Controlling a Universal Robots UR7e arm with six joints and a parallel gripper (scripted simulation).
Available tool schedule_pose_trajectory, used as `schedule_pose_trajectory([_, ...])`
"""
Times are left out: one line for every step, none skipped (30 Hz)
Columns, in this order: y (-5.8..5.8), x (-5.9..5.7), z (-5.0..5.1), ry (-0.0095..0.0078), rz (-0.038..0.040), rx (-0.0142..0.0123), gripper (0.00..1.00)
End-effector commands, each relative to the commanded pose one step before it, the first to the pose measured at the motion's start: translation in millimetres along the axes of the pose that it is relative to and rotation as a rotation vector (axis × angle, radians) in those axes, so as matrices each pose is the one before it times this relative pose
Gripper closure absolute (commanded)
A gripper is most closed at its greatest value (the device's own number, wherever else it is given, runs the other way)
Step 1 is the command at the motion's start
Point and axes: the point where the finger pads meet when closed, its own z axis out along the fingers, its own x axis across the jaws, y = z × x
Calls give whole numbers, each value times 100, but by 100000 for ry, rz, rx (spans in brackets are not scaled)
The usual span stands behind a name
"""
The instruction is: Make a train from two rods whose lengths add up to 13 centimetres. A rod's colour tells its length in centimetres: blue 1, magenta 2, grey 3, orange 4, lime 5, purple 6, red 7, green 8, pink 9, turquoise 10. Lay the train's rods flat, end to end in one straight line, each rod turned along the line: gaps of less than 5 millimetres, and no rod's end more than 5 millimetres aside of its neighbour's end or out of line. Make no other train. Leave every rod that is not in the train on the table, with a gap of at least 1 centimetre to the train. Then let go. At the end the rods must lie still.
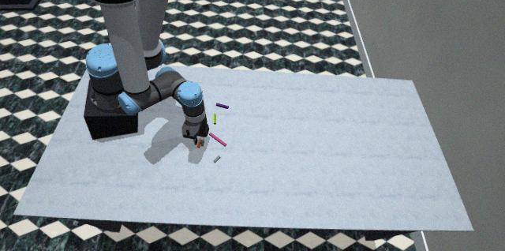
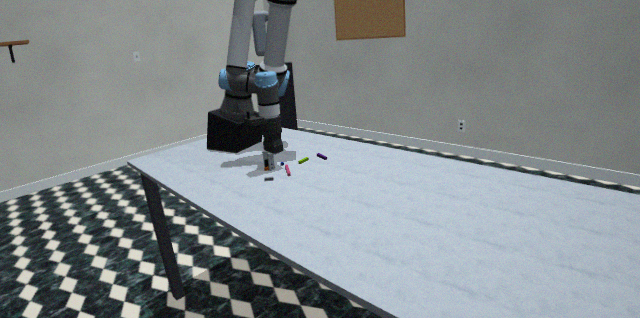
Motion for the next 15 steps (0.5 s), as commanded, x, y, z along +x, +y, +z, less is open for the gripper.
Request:
schedule_pose_trajectory([-15, -32, -24, -94, -17, 53, 46])
schedule_pose_trajectory([0, 0, 0, 0, 0, 0, 46])
schedule_pose_trajectory([0, 0, 0, 0, 0, 0, 46])
schedule_pose_trajectory([0, 0, 0, 0, 0, 0, 76])
schedule_pose_trajectory([0, 0, 0, 0, 0, 0, 76])
schedule_pose_trajectory([0, 0, 0, 0, 0, 0, 76])
schedule_pose_trajectory([0, 0, 0, 0, 0, 0, 76])
schedule_pose_trajectory([0, 0, 0, 0, 0, 0, 76])
schedule_pose_trajectory([0, 0, 0, 0, 0, 0, 76])
schedule_pose_trajectory([0, 0, 0, 0, 0, 0, 76])
schedule_pose_trajectory([0, 0, 0, 0, 0, 0, 76])
schedule_pose_trajectory([0, 0, 0, 0, 0, 0, 76])
schedule_pose_trajectory([0, 0, 0, 0, 0, 0, 76])
schedule_pose_trajectory([0, 0, 0, 0, 0, 0, 76])
schedule_pose_trajectory([0, 0, 0, 0, 0, 0, 76])
